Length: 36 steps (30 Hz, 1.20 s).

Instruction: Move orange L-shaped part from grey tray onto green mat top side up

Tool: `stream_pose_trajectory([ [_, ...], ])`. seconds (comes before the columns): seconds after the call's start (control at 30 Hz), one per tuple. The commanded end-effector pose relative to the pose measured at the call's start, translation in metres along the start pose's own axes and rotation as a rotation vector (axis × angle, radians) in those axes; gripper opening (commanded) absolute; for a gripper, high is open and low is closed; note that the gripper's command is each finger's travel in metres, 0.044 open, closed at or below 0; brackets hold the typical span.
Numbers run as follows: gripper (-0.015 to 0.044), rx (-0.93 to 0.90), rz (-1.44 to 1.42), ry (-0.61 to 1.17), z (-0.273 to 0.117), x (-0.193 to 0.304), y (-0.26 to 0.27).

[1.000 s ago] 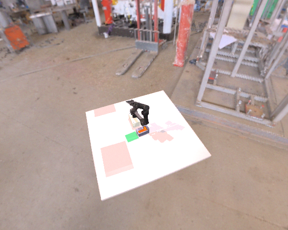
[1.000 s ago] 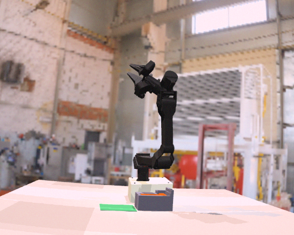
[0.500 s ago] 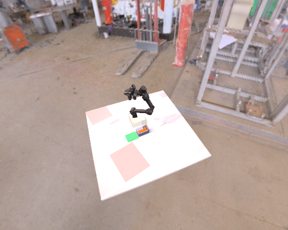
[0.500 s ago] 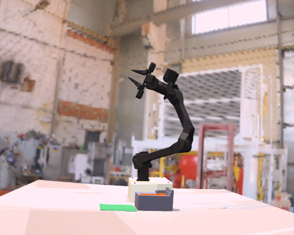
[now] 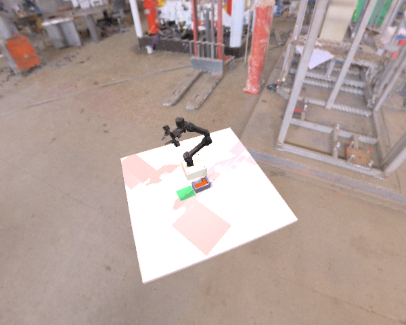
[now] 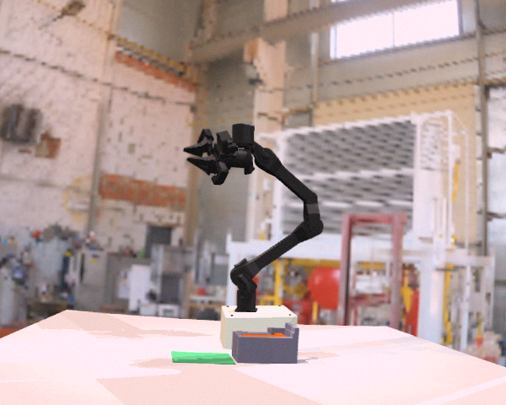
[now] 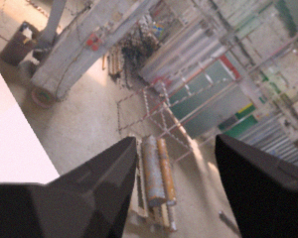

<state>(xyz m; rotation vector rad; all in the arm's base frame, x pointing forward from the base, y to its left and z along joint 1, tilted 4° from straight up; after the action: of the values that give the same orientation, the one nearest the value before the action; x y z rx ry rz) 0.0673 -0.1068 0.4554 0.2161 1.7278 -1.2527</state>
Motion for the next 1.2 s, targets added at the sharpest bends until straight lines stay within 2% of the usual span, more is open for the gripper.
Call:
stream_pose_trajectory([
  [0.0, 0.018, -0.25, 0.204, 0.045, 0.041, 0.016, 0.032],
  [0.27, 0.018, -0.631, 0.394, 0.198, 0.079, 0.021, 0.117],
  [0.53, 0.018, -0.946, 0.418, 0.439, 0.072, 0.019, 0.22],
  [0.87, 0.018, -1.176, 0.2, 0.75, 0.002, 0.032, 0.335],
  [1.17, 0.018, -1.186, -0.147, 0.92, -0.092, 0.072, 0.395],
])
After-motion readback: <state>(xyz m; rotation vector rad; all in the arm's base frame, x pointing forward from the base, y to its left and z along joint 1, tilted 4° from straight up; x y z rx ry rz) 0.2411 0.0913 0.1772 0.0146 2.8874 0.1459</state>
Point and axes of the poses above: the point midway between the two fingers, 35 mm back from their tips, its own z axis out along the fingers, its own y axis across the jaws, x = y × z, the point moved 4 cm from there along -z, back along the fingers, and after that the axes turned 10 degrees about z, right-handed, at the moved point
